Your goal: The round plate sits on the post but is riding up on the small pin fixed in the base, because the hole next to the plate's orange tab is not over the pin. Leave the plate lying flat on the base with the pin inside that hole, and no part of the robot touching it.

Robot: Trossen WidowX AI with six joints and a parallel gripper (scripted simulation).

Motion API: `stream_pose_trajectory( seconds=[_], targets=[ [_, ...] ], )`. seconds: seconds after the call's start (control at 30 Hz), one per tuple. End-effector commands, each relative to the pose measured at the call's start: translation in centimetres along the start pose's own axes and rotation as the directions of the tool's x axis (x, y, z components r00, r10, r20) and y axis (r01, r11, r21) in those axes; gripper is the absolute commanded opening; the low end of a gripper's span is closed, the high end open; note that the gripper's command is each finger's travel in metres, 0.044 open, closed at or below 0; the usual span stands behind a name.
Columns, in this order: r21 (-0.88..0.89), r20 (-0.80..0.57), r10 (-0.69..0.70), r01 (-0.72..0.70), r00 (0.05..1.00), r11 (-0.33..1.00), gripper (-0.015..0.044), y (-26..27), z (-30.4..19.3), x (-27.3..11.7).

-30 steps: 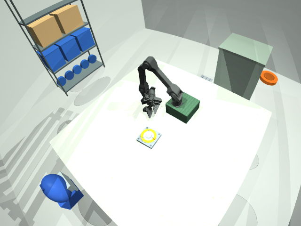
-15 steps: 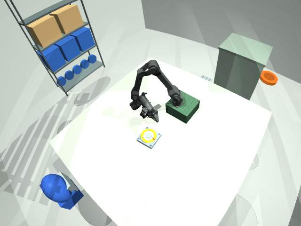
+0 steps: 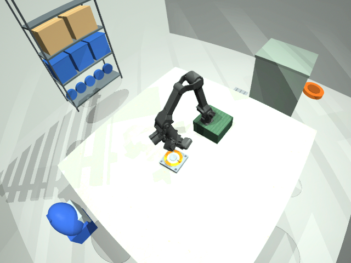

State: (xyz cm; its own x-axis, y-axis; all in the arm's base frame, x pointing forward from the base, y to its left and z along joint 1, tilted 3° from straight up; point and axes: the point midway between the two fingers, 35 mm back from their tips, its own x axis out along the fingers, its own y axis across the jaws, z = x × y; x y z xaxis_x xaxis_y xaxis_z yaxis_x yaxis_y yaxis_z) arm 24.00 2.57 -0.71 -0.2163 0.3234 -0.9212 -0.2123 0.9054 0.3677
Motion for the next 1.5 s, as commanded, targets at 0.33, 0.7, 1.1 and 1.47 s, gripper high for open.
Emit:
stream_pose_trajectory(
  seconds=[0.33, 0.7, 1.1, 1.47],
  targets=[
    [0.109, 0.116, -0.329, 0.317, 0.937, 0.942, 0.0000, 4.6, 4.0, -2.2],
    [0.109, 0.115, -0.329, 0.317, 0.937, 0.942, 0.0000, 3.1, 4.5, 2.0],
    [0.109, 0.116, -0.328, 0.317, 0.937, 0.942, 0.0000, 3.1, 5.2, 2.3],
    [0.109, 0.117, -0.328, 0.316, 0.937, 0.942, 0.0000, 3.4, 6.5, 2.2]
  ],
)
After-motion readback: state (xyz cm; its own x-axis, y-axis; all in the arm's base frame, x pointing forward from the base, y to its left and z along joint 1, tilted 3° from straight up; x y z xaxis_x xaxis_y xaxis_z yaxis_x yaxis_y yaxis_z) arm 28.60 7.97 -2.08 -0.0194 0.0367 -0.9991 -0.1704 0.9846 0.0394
